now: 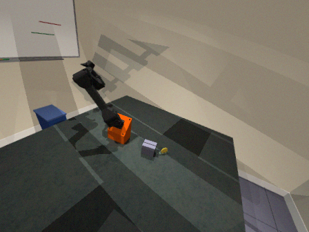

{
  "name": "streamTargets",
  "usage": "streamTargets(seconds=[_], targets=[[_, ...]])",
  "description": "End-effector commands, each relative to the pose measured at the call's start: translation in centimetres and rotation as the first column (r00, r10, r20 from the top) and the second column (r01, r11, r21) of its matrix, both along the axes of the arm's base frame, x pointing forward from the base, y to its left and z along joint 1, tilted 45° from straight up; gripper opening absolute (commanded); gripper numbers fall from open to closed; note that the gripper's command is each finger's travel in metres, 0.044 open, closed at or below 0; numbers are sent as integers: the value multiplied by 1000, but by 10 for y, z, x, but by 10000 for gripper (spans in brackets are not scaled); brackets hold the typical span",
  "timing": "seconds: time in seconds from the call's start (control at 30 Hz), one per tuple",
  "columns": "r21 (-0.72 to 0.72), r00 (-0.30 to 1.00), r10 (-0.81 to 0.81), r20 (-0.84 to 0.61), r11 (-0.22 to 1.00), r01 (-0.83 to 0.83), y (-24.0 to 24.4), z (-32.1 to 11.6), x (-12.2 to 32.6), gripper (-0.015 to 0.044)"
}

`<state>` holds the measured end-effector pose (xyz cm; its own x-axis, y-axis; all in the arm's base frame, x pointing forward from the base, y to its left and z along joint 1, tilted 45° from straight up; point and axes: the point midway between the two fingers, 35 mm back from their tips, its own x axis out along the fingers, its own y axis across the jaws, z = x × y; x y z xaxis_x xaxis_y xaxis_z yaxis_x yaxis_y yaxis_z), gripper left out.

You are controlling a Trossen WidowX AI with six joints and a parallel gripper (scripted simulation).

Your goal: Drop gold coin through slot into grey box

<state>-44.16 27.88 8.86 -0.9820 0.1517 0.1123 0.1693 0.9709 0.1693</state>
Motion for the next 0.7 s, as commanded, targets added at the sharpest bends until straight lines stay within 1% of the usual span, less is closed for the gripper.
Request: streamTargets(seconds=[0.0,0.1,0.27,0.33,0.43,0.53,0.67], targets=[[5,1000,-6,1,1000,6,2,0,1,374],[63,996,-91,19,994,90,30,1,20,295],[148,963,-250,103,961,234,80,-11,50,164],[185,938,-316,143,939,289,101,-17,65,161],[261,870,-439,223,887,381,140,-29,101,161],[337,781,-545,305,829,447,174,-41,141,161],[430,638,-651,410,755,494,211,-57,201,161]])
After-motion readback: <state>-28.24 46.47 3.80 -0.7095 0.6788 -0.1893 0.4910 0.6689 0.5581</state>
